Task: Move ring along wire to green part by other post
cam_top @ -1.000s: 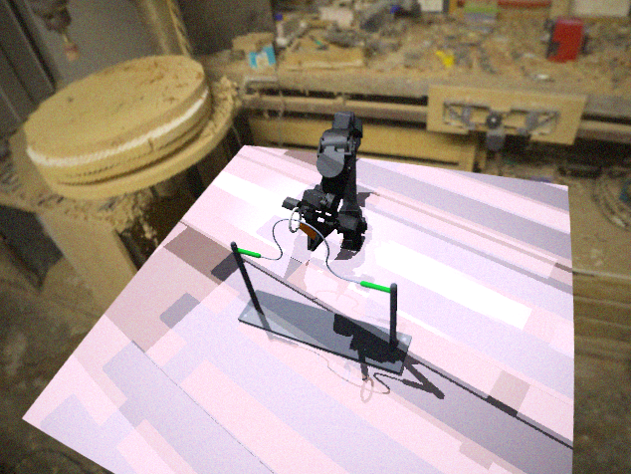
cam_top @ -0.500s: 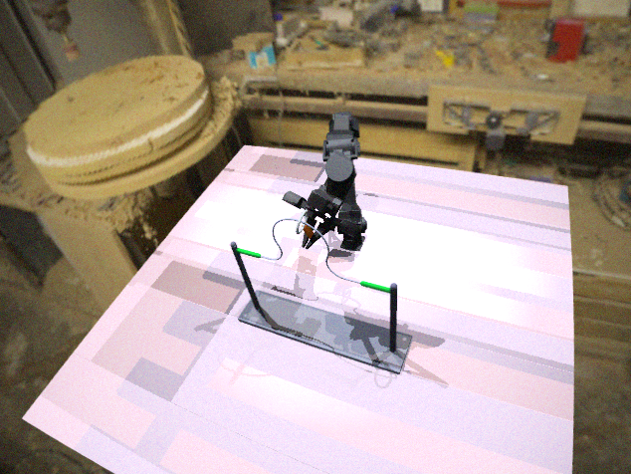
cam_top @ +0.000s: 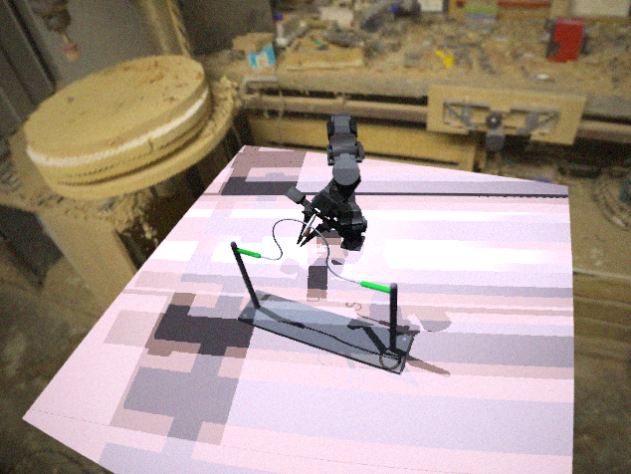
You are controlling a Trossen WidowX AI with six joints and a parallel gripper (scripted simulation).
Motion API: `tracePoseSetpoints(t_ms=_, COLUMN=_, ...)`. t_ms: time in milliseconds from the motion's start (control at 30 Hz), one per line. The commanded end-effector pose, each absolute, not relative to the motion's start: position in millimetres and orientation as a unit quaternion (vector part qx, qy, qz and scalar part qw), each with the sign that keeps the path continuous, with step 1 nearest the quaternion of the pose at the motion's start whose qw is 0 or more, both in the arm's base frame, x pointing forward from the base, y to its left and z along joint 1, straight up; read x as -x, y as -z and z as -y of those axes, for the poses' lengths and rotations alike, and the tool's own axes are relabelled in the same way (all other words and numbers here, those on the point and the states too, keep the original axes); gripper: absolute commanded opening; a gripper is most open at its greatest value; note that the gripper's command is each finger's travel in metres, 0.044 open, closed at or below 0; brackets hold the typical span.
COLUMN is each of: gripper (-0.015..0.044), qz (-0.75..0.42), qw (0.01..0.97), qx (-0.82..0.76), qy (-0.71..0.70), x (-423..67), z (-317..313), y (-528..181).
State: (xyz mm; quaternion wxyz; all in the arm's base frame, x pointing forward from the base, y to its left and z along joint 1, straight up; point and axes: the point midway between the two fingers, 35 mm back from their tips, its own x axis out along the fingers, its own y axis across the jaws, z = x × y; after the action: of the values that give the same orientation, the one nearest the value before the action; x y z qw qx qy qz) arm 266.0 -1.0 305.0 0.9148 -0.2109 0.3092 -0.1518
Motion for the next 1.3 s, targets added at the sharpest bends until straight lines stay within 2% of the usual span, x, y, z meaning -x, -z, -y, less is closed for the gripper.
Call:
tracePoseSetpoints(t_ms=0, gripper=-0.0150, qz=-0.305, qw=0.905, qx=0.247, qy=0.164, x=-266, z=4, y=-305)
tracePoseSetpoints(t_ms=1267, gripper=-0.0150, qz=-0.255, qw=0.793, qx=0.496, qy=0.244, x=-264, z=21, y=-323)
